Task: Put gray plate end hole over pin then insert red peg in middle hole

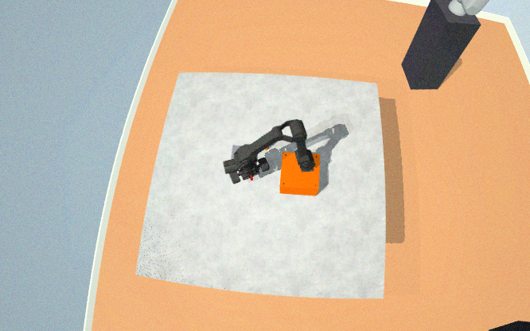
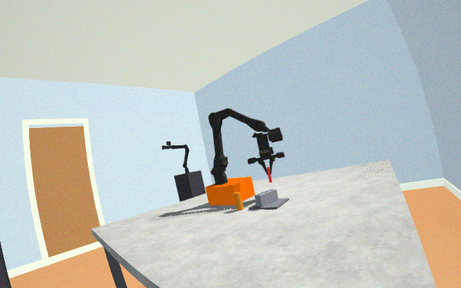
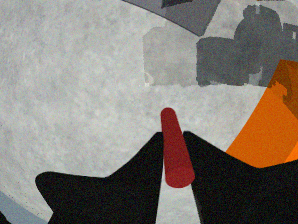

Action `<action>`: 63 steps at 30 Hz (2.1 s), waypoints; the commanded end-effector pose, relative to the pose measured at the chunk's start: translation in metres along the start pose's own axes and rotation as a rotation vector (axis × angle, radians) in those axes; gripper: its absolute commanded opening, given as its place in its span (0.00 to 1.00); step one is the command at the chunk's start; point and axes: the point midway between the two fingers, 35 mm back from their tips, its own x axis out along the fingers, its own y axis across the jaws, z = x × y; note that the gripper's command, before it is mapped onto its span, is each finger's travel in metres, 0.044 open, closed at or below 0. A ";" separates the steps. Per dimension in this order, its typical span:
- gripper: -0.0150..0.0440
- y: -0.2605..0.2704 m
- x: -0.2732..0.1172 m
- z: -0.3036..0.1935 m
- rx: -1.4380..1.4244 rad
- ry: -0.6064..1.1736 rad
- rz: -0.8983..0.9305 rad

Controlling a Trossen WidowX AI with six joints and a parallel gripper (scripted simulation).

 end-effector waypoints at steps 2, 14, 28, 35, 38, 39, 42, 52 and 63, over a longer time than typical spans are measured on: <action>0.25 0.004 -0.003 0.014 -0.003 0.002 0.010; 0.25 0.003 -0.003 0.049 -0.003 -0.001 0.013; 0.25 -0.003 -0.004 0.092 -0.002 -0.006 0.015; 0.25 -0.008 -0.004 0.114 -0.001 -0.010 0.016; 0.25 -0.010 -0.004 0.123 -0.001 -0.011 0.016; 0.25 -0.011 -0.004 0.126 -0.001 -0.012 0.016; 0.25 -0.014 -0.004 0.135 -0.001 -0.013 0.016; 0.25 -0.024 -0.005 0.159 0.000 -0.018 0.016; 0.25 -0.024 -0.005 0.159 0.000 -0.018 0.016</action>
